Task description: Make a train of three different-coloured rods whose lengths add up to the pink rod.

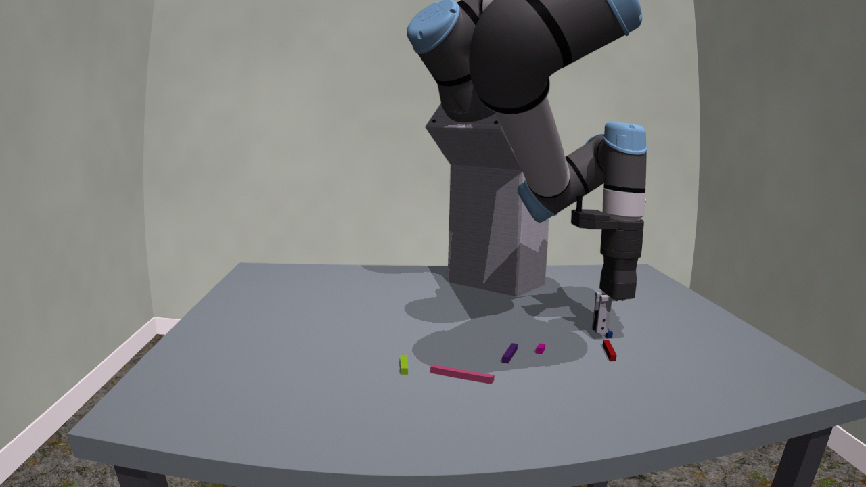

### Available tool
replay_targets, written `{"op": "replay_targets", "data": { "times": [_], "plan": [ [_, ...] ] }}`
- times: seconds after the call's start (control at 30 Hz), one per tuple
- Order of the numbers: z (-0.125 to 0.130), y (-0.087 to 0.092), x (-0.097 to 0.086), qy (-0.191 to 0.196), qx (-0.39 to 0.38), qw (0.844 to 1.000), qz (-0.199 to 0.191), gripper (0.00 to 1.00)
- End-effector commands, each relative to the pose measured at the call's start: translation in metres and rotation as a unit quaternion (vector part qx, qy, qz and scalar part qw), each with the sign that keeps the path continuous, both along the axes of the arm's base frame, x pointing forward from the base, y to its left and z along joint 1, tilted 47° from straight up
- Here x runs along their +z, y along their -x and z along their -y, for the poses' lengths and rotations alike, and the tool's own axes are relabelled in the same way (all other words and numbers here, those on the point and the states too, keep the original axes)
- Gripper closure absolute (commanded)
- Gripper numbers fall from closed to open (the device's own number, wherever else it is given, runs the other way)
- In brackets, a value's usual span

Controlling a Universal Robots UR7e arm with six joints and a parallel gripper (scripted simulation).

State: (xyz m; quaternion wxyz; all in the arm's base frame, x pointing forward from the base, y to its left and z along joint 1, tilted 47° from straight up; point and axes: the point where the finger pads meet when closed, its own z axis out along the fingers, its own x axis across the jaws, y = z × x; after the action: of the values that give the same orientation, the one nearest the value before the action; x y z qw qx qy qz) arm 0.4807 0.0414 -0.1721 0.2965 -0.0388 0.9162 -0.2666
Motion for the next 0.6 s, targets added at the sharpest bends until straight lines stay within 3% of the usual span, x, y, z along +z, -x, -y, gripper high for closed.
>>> {"op": "replay_targets", "data": {
  "times": [0.0,0.57],
  "plan": [
    [-0.0005,0.0002,0.0002,0.000,0.001,1.000,0.000,0.76],
    [0.0014,-0.0023,-0.0020,0.000,0.000,1.000,0.001,0.76]
  ]
}}
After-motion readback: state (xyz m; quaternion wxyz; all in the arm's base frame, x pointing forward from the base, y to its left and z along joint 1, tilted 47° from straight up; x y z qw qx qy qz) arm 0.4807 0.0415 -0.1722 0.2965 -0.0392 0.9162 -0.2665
